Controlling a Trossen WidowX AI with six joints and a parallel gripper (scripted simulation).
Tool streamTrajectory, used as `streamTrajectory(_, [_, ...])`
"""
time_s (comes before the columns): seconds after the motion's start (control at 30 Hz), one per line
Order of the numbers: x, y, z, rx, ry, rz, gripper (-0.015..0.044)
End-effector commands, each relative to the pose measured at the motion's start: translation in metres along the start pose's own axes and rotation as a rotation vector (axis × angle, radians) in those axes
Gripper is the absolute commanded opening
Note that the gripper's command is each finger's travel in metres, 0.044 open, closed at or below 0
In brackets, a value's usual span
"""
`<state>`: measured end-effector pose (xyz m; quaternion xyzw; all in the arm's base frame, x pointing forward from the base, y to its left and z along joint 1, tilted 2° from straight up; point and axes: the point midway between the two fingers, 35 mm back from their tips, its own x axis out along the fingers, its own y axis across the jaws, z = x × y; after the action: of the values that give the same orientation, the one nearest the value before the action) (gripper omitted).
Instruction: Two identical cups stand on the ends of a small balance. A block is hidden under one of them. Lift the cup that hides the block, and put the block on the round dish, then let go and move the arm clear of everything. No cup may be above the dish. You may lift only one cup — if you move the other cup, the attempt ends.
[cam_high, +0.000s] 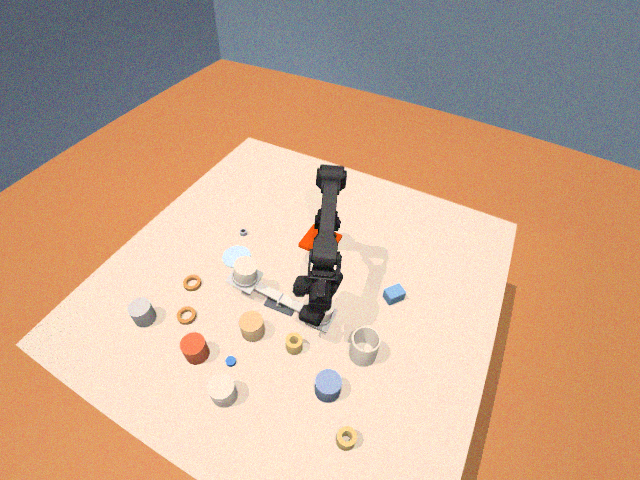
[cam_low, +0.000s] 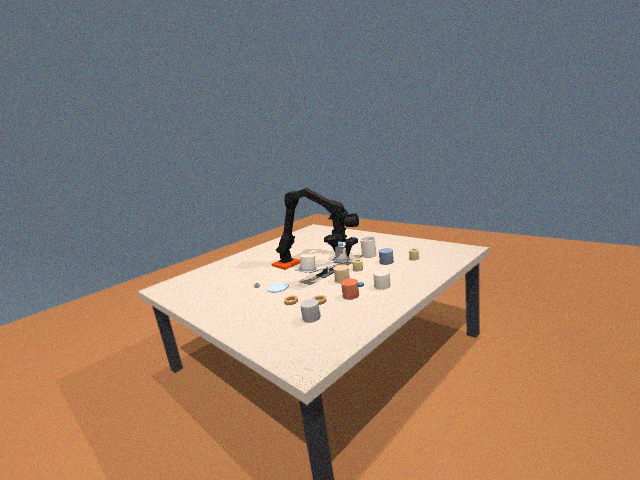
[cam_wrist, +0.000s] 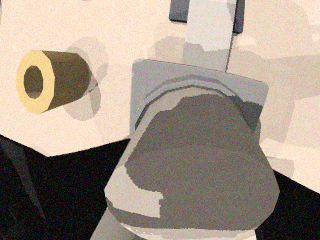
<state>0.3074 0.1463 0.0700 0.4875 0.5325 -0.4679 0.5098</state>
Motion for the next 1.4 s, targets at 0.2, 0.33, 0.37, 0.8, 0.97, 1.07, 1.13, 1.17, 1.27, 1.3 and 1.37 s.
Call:
streamTrajectory(0.2, [-0.005, 0.001, 0.0, 0.005, -0.006, 0.0, 0.0091])
streamTrajectory(0.33, [-0.01, 0.002, 0.0, 0.005, -0.006, 0.0, 0.0])
streamTrajectory(0.37, [-0.011, 0.003, 0.0, 0.005, -0.006, 0.0, 0.0])
streamTrajectory(0.8, [-0.028, 0.006, -0.001, 0.005, -0.006, 0.0, 0.0])
streamTrajectory(0.97, [-0.034, 0.006, -0.001, 0.005, -0.006, 0.0, 0.0])
streamTrajectory(1.07, [-0.038, 0.007, -0.002, 0.005, -0.006, 0.001, 0.0])
streamTrajectory(1.13, [-0.041, 0.007, -0.002, 0.005, -0.006, 0.001, 0.0])
streamTrajectory(1.17, [-0.042, 0.007, -0.002, 0.005, -0.006, 0.001, 0.0])
streamTrajectory(1.27, [-0.046, 0.008, -0.002, 0.005, -0.006, 0.001, 0.0])
streamTrajectory(1.3, [-0.047, 0.008, -0.002, 0.005, -0.006, 0.001, 0.0])
streamTrajectory(1.37, [-0.05, 0.008, -0.002, 0.005, -0.006, 0.001, 0.0])
